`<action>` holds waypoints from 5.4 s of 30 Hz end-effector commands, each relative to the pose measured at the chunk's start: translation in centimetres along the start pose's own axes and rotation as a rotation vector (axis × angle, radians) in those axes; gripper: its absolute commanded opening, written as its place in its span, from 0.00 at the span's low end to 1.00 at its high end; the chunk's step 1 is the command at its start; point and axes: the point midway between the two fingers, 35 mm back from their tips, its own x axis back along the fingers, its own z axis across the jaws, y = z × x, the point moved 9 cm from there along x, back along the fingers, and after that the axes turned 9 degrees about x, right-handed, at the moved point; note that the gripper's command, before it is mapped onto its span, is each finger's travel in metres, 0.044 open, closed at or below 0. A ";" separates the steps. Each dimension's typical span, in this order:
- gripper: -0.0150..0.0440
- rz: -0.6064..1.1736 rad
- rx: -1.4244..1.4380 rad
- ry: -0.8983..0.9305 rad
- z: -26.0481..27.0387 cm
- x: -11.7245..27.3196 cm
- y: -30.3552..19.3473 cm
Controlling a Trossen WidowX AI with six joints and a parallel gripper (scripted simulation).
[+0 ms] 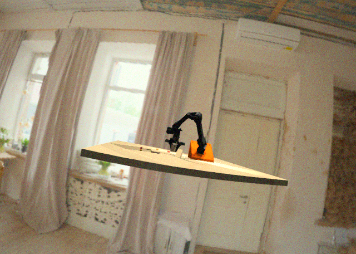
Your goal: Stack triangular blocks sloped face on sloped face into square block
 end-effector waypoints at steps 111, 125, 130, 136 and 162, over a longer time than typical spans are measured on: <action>0.25 -0.001 0.296 0.003 0.0 0.0 0.0; 0.25 -0.001 0.296 0.003 0.0 0.0 0.0; 0.25 -0.001 0.296 0.003 0.0 0.0 0.0; 0.25 -0.001 0.296 0.003 0.0 0.0 0.0; 0.34 0.004 0.300 0.008 -0.1 -2.5 0.0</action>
